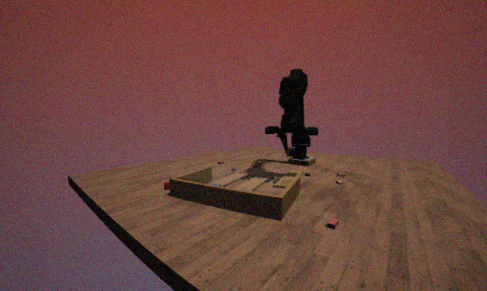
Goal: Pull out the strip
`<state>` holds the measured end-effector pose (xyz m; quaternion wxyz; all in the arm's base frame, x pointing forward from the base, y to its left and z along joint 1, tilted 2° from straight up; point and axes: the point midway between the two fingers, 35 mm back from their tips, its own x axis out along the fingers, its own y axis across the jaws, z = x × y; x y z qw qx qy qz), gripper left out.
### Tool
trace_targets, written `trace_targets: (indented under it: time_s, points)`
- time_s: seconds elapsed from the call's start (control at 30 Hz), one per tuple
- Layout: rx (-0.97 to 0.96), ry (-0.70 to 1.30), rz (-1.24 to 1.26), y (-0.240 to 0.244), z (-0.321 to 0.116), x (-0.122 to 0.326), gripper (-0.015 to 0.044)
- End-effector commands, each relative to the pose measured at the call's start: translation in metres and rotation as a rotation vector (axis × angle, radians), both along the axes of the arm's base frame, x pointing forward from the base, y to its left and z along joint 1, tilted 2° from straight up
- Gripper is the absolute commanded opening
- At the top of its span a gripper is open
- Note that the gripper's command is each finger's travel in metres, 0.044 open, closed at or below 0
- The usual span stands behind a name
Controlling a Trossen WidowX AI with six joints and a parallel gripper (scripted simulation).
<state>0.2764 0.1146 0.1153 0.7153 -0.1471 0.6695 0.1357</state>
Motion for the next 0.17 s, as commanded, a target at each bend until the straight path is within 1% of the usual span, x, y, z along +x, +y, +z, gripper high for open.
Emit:
trace_targets:
  time_s: [0.0, 0.13]
  points:
    - [0.003, 0.002, -0.004, 0.0005, 0.0003, -0.0004, 0.0]
    - [0.003, 0.002, -0.004, 0.0005, 0.0003, -0.0004, 0.0]
